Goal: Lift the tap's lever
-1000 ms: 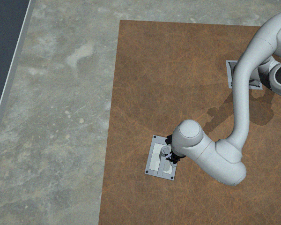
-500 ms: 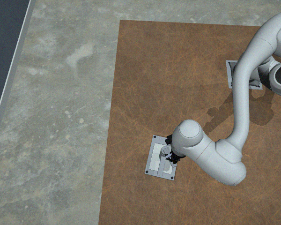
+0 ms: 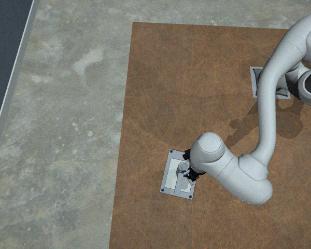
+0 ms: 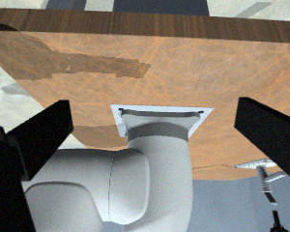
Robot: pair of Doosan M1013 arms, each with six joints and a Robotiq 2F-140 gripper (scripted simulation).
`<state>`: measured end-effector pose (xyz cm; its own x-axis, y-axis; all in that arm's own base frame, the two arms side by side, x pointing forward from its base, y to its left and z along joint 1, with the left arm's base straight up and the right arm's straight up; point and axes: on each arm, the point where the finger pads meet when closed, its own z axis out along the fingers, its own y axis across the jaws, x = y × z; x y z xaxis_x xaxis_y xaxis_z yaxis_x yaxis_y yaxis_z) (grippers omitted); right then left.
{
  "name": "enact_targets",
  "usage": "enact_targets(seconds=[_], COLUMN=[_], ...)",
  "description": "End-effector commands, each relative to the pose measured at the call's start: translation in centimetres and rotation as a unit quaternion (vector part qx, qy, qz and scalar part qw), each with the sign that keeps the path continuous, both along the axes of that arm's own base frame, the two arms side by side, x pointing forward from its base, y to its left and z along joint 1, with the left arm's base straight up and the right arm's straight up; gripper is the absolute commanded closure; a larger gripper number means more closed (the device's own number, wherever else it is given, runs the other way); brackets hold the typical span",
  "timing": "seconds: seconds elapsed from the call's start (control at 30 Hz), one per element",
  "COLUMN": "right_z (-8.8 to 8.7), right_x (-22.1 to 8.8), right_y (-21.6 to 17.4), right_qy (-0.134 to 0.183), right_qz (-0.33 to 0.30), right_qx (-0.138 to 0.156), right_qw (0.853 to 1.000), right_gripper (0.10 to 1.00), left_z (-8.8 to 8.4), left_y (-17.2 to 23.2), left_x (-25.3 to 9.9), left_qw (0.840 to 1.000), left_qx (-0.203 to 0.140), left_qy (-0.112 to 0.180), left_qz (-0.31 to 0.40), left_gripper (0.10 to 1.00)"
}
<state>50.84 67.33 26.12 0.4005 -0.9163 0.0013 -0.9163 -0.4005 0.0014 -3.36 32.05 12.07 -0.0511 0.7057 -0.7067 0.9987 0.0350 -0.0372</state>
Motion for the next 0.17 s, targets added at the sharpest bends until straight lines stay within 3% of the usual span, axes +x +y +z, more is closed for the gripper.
enact_targets(seconds=[0.0,0.13], right_z=[0.14,0.14], right_x=[0.01,0.01], right_y=[0.02,0.02], right_qy=[0.0,0.0], right_qz=[0.0,0.0], right_qx=[0.001,0.001], right_qw=[1.0,1.0], right_gripper=[0.999,0.999], left_z=[0.03,0.03], left_y=[0.02,0.02], left_x=[-0.01,-0.01], left_qw=[1.0,1.0], left_qx=[0.0,0.0], left_qy=[0.0,0.0], left_qz=[0.0,0.0], left_gripper=[0.098,0.098])
